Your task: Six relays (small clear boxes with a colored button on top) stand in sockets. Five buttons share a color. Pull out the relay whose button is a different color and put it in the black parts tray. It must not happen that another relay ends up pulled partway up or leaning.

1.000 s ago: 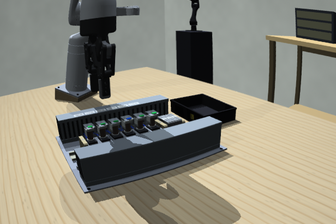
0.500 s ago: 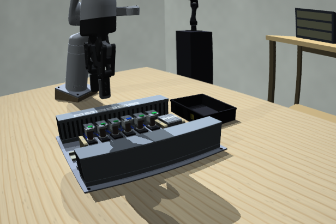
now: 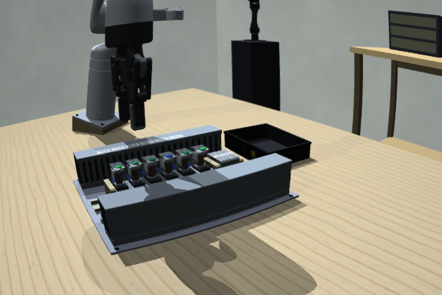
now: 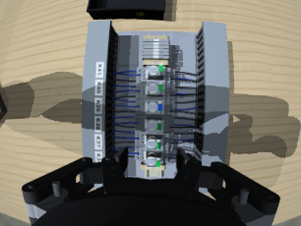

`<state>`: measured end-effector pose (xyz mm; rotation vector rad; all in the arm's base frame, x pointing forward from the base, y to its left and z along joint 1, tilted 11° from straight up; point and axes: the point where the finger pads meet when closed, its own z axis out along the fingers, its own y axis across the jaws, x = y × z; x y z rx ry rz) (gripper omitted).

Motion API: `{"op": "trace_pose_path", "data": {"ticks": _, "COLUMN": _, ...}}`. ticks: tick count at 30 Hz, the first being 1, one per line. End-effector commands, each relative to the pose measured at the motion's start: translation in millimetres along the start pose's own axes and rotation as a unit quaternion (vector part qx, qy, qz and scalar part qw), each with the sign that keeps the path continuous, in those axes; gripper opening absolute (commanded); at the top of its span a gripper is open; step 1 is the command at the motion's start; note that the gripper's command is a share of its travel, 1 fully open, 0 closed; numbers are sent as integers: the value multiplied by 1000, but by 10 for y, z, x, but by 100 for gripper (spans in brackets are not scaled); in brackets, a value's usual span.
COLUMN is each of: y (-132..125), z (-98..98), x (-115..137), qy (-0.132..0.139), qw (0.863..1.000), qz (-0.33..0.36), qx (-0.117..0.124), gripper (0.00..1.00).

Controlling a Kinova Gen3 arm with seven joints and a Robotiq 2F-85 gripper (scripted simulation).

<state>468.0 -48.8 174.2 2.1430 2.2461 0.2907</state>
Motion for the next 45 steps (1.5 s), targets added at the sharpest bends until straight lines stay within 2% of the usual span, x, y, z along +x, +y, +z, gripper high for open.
{"op": "trace_pose_path", "data": {"ticks": 1, "y": 5, "z": -7, "x": -1, "qy": 0, "qw": 1000, "qz": 0, "qx": -1, "gripper": 61}}
{"op": "trace_pose_path", "data": {"ticks": 14, "y": 5, "z": -7, "x": -4, "qy": 0, "qw": 1000, "qz": 0, "qx": -1, "gripper": 61}}
{"op": "trace_pose_path", "data": {"ticks": 22, "y": 5, "z": -7, "x": -132, "qy": 0, "qw": 1000, "qz": 0, "qx": -1, "gripper": 61}}
{"op": "trace_pose_path", "data": {"ticks": 35, "y": 5, "z": -8, "x": -820, "qy": 0, "qw": 1000, "qz": 0, "qx": -1, "gripper": 61}}
{"op": "trace_pose_path", "data": {"ticks": 45, "y": 5, "z": -8, "x": -895, "qy": 0, "qw": 1000, "qz": 0, "qx": -1, "gripper": 61}}
